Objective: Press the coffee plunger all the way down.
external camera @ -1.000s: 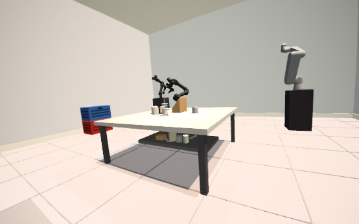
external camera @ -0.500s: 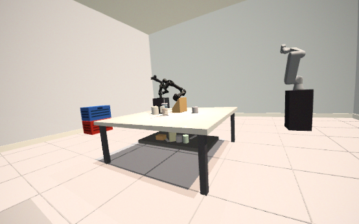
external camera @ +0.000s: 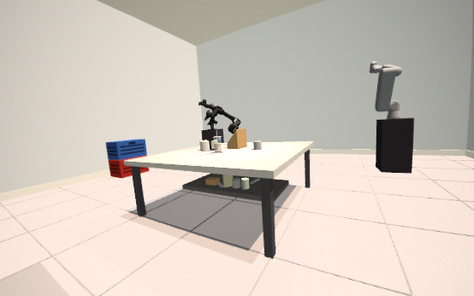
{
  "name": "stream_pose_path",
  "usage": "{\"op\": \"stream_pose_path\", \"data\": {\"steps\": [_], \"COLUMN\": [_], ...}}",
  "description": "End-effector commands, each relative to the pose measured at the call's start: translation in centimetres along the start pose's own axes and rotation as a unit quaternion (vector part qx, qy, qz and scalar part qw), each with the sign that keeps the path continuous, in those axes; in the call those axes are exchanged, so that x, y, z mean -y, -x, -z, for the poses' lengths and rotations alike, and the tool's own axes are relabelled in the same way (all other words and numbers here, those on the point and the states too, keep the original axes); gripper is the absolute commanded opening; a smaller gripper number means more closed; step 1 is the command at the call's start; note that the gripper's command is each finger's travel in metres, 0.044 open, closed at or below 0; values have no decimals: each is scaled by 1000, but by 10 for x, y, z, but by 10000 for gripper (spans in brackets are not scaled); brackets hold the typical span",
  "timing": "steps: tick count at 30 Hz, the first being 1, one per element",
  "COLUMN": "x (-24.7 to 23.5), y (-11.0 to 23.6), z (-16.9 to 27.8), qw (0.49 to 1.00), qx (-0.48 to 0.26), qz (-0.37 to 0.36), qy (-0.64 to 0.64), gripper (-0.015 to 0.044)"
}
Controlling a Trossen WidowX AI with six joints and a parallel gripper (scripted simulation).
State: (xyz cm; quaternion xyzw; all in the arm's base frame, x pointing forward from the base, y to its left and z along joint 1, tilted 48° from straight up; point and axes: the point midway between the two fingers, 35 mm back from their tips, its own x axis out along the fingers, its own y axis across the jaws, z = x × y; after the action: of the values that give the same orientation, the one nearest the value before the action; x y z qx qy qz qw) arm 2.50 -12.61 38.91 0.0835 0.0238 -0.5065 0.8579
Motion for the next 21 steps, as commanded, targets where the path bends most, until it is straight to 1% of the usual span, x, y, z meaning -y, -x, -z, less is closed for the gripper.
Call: {"op": "stream_pose_path", "data": {"steps": [1, 6, 13, 16, 18, 21], "x": [-22, -57, -98, -132, -161, -200], "y": [-12, -29, -43, -51, -53, -55], "z": [7, 14, 26, 38, 53, 75], "qw": [999, 995, 988, 980, 969, 954], "qx": [-20, -39, -58, -68, -79, -83], "qz": [-19, -42, -78, -100, -130, -154], "qy": [29, 78, 122, 161, 193, 242], "gripper": [440, 440, 440, 440, 440, 440]}}
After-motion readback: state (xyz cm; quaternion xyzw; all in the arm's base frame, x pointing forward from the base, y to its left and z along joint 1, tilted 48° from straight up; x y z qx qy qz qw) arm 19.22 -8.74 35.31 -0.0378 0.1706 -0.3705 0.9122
